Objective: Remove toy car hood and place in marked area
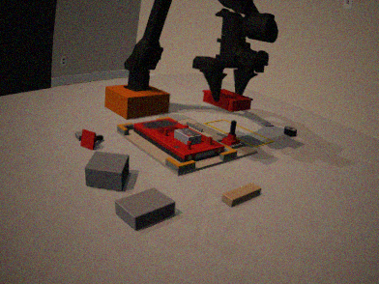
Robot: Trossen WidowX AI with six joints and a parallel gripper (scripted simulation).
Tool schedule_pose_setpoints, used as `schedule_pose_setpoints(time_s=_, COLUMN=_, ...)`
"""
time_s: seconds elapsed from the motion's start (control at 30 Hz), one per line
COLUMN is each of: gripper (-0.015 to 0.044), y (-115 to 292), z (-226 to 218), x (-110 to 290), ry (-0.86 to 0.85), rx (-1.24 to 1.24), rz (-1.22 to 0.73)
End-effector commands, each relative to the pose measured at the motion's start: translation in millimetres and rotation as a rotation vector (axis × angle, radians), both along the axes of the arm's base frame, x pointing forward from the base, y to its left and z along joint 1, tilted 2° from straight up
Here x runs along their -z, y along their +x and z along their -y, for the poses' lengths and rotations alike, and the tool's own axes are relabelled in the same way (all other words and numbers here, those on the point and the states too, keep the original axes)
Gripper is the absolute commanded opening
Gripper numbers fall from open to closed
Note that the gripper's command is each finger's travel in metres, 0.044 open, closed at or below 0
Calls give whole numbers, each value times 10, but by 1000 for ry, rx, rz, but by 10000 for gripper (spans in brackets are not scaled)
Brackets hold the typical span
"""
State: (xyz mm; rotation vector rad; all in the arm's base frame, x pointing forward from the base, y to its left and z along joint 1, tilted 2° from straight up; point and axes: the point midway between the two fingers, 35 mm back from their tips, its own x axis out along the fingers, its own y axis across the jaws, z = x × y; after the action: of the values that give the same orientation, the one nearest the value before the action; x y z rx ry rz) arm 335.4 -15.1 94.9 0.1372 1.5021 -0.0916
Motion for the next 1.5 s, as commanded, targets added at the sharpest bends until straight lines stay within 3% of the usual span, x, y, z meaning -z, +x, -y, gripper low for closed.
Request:
schedule_pose_setpoints(time_s=0.0, gripper=0, y=-18, z=-143, x=-1, ry=-2, rx=6, rz=-6)
schedule_pose_setpoints(time_s=0.8, gripper=0, y=-182, z=-1011, x=-49, ry=4, rx=20, rz=-10)
schedule_pose_setpoints(time_s=1.47, gripper=0, y=-173, z=-1041, x=50, ry=4, rx=20, rz=-10)
